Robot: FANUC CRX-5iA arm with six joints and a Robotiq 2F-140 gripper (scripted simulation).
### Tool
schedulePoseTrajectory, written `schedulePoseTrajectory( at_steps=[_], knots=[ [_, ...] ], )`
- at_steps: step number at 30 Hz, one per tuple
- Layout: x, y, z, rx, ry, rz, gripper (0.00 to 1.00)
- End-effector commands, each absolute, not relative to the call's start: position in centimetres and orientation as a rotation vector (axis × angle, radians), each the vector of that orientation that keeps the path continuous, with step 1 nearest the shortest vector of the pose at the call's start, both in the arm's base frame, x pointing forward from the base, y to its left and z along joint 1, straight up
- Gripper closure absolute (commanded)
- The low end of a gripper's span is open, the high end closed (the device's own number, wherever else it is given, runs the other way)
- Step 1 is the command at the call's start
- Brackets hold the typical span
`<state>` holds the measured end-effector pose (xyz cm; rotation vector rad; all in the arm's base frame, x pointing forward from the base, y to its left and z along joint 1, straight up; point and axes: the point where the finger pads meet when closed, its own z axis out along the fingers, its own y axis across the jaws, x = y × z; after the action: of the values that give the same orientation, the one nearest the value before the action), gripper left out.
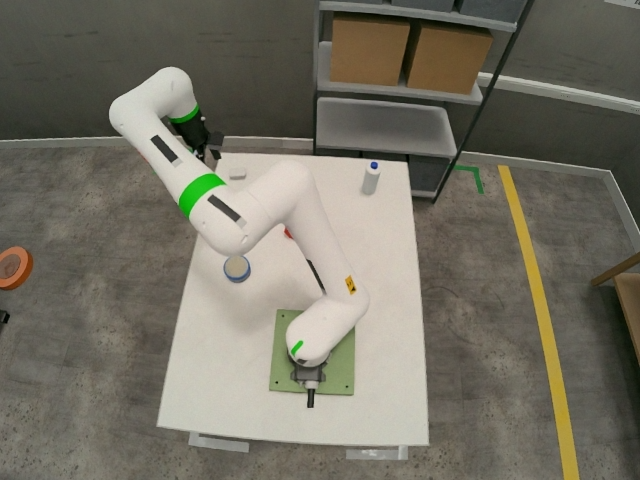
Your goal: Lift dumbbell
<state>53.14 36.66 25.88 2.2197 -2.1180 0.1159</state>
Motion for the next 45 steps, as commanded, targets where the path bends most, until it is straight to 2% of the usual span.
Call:
schedulePoseTrajectory(
  at_steps=[1, 20, 32, 45],
  knots=[
    [53.2, 36.7, 26.0, 2.221, -2.12, 0.117, 0.0],
    [53.4, 36.2, 25.8, 2.191, -2.152, 0.116, 0.0],
    [56.1, 28.1, 21.7, 1.597, -2.655, 0.094, 0.0],
    [56.8, 19.9, 17.5, 0.923, -2.979, 0.063, 0.0]
  ],
)
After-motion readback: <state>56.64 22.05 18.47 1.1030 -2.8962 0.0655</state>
